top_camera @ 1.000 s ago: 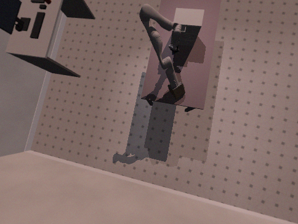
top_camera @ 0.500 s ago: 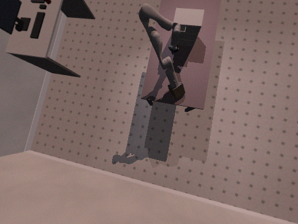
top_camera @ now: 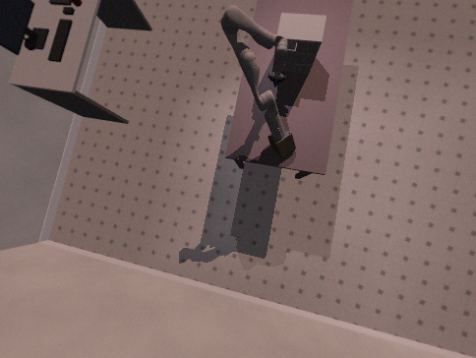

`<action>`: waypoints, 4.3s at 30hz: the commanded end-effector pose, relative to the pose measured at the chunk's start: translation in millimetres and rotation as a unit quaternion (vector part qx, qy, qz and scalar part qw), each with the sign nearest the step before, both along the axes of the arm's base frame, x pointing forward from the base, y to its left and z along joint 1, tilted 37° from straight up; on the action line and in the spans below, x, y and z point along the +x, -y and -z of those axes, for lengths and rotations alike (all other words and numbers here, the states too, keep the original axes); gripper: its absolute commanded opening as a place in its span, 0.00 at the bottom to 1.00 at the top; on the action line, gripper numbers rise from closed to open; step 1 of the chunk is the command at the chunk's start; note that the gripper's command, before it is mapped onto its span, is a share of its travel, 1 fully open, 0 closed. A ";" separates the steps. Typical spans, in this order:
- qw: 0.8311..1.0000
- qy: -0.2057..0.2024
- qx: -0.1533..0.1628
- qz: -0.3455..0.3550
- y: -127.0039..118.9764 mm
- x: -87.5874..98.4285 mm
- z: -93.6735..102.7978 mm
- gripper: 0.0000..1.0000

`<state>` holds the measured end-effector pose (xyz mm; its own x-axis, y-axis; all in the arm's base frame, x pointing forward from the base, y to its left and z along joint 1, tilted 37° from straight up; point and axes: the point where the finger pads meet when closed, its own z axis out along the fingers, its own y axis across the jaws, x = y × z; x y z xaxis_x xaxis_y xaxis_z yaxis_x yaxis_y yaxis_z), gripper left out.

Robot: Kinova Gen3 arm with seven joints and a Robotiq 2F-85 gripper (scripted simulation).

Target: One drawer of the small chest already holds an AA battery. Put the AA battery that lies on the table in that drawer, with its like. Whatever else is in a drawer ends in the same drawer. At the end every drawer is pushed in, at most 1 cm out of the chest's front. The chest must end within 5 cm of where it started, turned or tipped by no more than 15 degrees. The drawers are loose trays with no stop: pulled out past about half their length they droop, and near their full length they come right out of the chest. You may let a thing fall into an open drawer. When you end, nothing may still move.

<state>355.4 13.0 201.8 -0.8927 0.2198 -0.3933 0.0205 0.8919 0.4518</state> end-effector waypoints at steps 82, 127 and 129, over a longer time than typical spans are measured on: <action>1.000 0.009 -0.008 -0.016 66.1 -76.3 -138.0 0.09; 0.989 0.148 0.001 0.020 76.7 -93.5 -178.1 0.09; 0.982 0.185 0.001 0.035 76.5 -93.3 -179.0 0.09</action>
<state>273.0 -61.8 377.7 -0.7358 0.2334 -0.6357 -0.0816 0.9013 0.4254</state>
